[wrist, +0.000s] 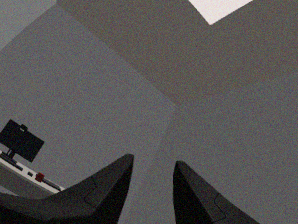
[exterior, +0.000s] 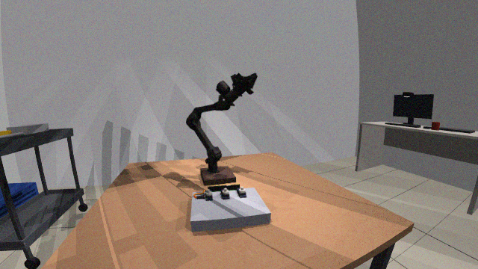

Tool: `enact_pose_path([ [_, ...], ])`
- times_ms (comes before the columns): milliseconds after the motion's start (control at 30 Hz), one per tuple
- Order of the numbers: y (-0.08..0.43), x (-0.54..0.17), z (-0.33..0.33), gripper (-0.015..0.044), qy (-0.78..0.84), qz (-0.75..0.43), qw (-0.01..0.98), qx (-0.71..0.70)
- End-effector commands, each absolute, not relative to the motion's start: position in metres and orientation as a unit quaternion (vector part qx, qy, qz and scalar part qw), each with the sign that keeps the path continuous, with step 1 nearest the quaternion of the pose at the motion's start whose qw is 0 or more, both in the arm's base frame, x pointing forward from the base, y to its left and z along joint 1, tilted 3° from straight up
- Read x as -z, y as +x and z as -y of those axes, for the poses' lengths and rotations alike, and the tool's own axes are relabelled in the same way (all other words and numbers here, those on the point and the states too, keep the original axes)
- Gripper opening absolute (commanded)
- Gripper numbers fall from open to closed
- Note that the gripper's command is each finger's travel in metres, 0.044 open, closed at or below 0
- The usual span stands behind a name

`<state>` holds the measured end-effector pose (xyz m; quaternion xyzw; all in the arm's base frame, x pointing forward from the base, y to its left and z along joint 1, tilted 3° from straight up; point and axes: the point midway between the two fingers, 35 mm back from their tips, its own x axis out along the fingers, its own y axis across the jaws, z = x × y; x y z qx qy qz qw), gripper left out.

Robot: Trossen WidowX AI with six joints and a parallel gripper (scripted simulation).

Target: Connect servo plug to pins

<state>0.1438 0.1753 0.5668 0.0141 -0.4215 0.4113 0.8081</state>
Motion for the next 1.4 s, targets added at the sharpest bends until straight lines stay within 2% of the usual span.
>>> enact_pose_path([
  [0, 0.172, -0.546, -0.17, 0.0115, 0.007, 0.381, 0.842, -0.381],
  [733, 0.277, -0.438, -0.1, 0.0115, -0.013, 0.195, 0.961, -0.196],
  [1367, 0.315, -0.334, -0.003, 0.0115, -0.008, 0.036, 0.999, -0.005],
])
